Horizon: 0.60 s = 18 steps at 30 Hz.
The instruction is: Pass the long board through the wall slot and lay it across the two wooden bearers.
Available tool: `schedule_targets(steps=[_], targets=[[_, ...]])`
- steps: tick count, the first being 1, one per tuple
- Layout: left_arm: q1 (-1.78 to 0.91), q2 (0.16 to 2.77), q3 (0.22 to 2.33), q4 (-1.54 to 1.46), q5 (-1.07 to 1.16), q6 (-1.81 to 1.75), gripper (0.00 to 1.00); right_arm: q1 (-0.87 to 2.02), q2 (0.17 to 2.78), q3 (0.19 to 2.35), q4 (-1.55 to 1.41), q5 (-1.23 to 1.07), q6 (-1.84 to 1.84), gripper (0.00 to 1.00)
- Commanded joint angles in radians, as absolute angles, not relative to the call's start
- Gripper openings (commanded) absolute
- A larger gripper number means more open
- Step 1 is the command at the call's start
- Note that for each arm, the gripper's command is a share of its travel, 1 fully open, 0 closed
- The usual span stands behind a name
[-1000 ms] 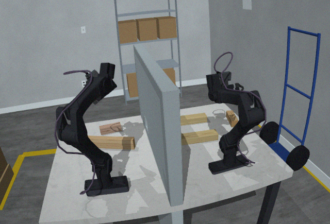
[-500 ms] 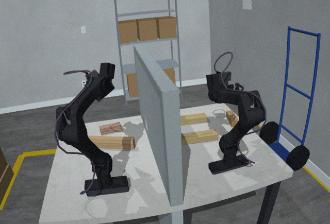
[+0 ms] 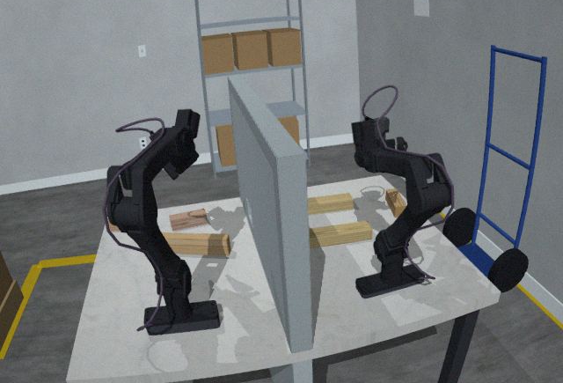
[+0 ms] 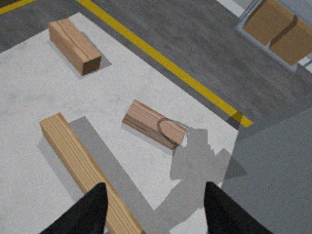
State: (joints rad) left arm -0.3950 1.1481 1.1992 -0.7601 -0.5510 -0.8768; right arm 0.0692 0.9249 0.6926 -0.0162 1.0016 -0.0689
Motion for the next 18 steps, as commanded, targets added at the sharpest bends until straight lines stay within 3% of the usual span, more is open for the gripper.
schedule_targets(steps=[1,6,18], targets=[[-0.349,1.246,1.264,-0.867,-0.446,-0.974,0.5,0.058,0.934,0.779,0.028,0.815,-0.043,1.0],[-0.267,1.433,1.339,-0.963,-0.293,-1.118,0.5,0.052,0.951,0.858,0.027,0.549,-0.026,1.0],[-0.163,1.686,1.458,-1.052,-0.166,-1.185,0.5,-0.002,1.012,0.965,0.053,0.302,-0.007,1.0]])
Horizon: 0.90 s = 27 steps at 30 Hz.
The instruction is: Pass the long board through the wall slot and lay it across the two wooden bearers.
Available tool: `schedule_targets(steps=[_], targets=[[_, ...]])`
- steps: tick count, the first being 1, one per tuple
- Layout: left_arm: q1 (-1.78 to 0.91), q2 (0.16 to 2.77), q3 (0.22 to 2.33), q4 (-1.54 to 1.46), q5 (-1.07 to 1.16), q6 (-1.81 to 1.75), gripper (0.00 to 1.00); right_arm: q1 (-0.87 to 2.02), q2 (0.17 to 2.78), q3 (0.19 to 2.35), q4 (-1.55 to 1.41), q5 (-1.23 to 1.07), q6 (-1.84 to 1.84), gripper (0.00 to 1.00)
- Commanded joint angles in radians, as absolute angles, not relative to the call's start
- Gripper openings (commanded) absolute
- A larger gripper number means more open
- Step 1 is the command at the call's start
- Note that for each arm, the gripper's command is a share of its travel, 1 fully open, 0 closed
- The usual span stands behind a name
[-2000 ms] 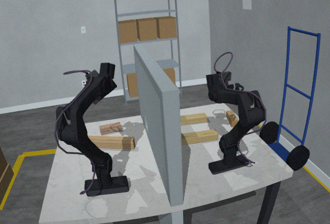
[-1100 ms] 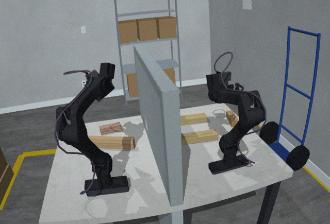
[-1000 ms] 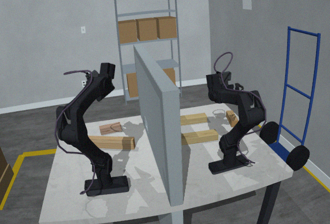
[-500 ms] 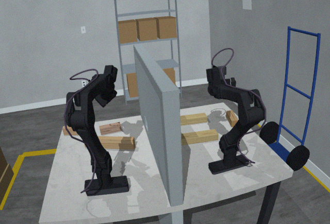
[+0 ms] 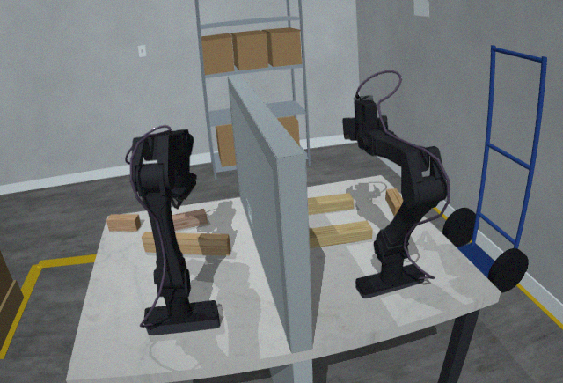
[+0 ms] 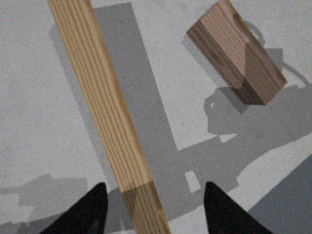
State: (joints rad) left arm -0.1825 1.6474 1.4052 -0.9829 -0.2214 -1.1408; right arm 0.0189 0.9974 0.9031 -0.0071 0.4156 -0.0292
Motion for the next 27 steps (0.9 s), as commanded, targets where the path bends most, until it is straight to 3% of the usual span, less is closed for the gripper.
schedule_targets(steps=[1,12,27], targets=[[-0.156,1.702,1.468,-1.061,-0.151,-1.197,0.5,-0.004,1.017,0.973,0.051,0.276,-0.005,1.0],[-0.061,1.929,1.582,-1.171,0.019,-1.333,0.5,-0.02,1.062,1.075,0.038,-0.035,0.018,1.0],[-0.059,1.963,1.555,-1.175,-0.023,-1.324,0.5,-0.02,1.026,1.108,0.04,0.019,-0.003,1.0]])
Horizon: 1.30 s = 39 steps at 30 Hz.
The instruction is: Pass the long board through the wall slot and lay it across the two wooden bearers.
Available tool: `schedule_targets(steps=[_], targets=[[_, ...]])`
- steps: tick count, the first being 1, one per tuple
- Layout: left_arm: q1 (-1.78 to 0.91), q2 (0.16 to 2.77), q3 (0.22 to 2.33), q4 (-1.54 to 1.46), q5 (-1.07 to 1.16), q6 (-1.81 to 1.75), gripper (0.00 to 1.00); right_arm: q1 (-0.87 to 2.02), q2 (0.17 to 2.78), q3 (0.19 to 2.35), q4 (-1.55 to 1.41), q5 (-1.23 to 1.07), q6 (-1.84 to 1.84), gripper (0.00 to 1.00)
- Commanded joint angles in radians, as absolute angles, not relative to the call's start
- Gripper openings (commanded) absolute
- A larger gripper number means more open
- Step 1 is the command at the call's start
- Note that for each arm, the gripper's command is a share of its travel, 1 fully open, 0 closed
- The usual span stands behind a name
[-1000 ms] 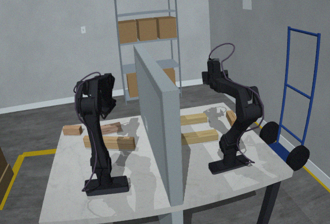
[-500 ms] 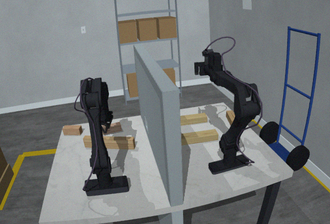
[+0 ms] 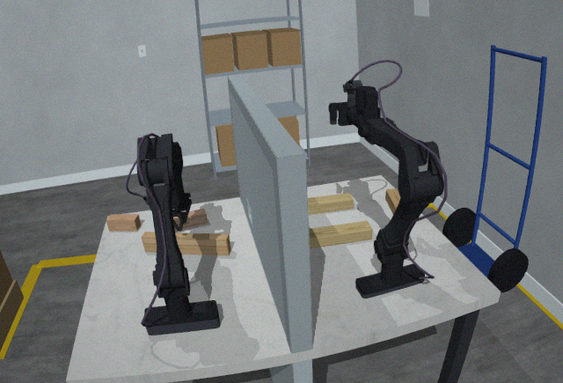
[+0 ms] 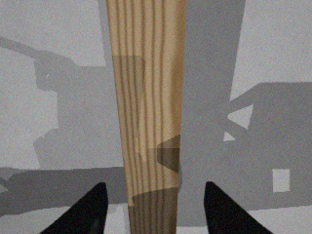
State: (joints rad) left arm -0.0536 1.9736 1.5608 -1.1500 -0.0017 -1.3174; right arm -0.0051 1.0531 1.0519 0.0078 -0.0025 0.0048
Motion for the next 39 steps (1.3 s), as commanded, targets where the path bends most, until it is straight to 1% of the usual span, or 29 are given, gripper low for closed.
schedule_targets(steps=[1,6,7,9,15,16,17,21,24,25,27,30,35,39], targets=[[-0.053,1.957,1.534,-1.16,-0.022,-1.327,0.5,-0.009,1.013,1.108,0.016,0.018,-0.007,1.0],[-0.041,1.946,1.56,-1.13,-0.022,-1.326,0.5,-0.007,1.02,1.106,-0.007,0.009,-0.009,1.0],[-0.038,1.943,1.529,-1.12,-0.021,-1.329,0.5,0.012,1.016,1.103,-0.03,0.004,-0.01,1.0],[-0.042,1.941,1.576,-1.144,-0.021,-1.329,0.5,0.012,1.015,1.107,-0.026,0.004,-0.01,1.0],[-0.046,1.924,1.56,-1.131,-0.02,-1.33,0.5,0.018,1.015,1.096,-0.038,0.004,-0.013,1.0],[-0.046,1.924,1.56,-1.131,-0.02,-1.33,0.5,-0.002,1.024,1.074,-0.005,0.004,-0.009,1.0],[-0.046,1.924,1.56,-1.131,-0.02,-1.325,0.5,-0.013,1.014,1.096,-0.018,0.01,-0.013,1.0],[-0.062,1.923,1.535,-1.117,-0.019,-1.328,0.5,-0.01,1.017,1.022,-0.034,0.015,-0.014,1.0],[-0.045,1.921,1.567,-1.134,-0.019,-1.329,0.5,-0.009,1.011,1.087,0.002,0.016,-0.012,1.0],[-0.047,1.948,1.515,-1.092,-0.019,-1.329,0.5,-0.009,1.014,1.088,0.002,0.014,-0.012,1.0],[-0.05,1.995,1.511,-1.079,-0.019,-1.329,0.5,-0.009,1.018,1.088,0.002,0.014,-0.012,1.0],[-0.053,1.945,1.528,-1.091,-0.019,-1.329,0.5,-0.009,1.021,1.089,0.002,0.013,-0.012,1.0],[-0.06,2.004,1.483,-1.042,-0.018,-1.326,0.5,-0.009,1.022,1.089,0.002,0.013,-0.012,1.0],[-0.057,1.955,1.487,-1.019,-0.017,-1.327,0.5,-0.009,1.022,1.089,0.002,0.013,-0.012,1.0]])
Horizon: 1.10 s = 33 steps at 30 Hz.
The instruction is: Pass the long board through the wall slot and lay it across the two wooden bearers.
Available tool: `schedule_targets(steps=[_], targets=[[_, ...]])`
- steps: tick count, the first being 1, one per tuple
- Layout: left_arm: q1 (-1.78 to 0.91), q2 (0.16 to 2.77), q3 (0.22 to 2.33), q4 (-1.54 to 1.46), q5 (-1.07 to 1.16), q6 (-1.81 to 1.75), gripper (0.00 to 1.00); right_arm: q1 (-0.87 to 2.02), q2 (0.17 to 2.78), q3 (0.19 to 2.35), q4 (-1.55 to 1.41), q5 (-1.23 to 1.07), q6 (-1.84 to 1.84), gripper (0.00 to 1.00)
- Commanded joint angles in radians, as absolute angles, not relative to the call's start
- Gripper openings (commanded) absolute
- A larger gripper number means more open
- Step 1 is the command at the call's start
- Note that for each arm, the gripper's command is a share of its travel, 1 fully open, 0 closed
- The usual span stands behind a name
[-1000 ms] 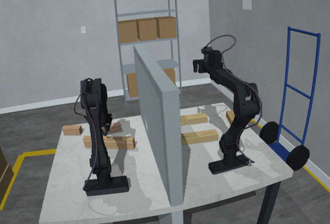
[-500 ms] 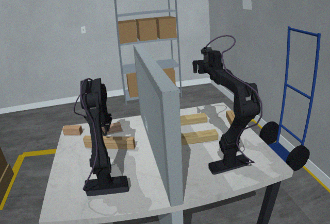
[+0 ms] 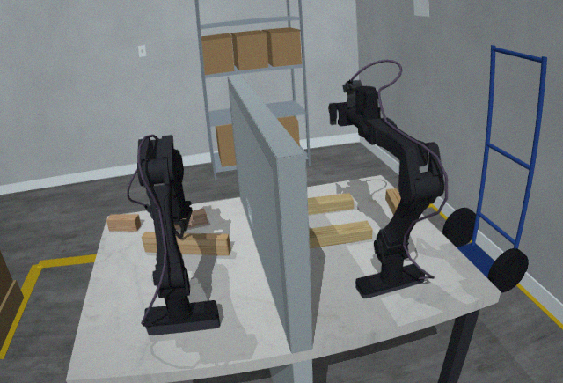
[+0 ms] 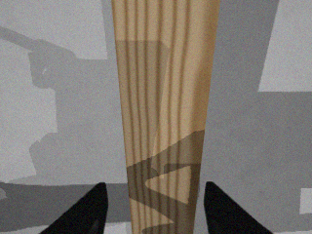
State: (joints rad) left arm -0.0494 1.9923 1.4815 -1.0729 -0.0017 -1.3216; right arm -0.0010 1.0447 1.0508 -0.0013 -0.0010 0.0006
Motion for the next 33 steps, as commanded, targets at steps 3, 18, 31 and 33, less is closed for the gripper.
schedule_targets(steps=[3,18,31,33], targets=[[-0.065,2.009,1.454,-0.996,-0.014,-1.327,0.5,-0.009,1.021,1.089,0.002,0.013,-0.012,1.0],[-0.055,2.008,1.415,-0.92,0.0,-1.33,0.5,-0.009,1.022,1.089,0.002,0.013,-0.012,1.0],[-0.057,1.989,1.447,-0.931,0.0,-1.328,0.0,-0.009,1.022,1.089,0.002,0.013,-0.012,1.0],[-0.057,1.989,1.447,-0.931,0.0,-1.328,0.0,-0.009,1.022,1.089,0.002,0.013,-0.012,1.0]])
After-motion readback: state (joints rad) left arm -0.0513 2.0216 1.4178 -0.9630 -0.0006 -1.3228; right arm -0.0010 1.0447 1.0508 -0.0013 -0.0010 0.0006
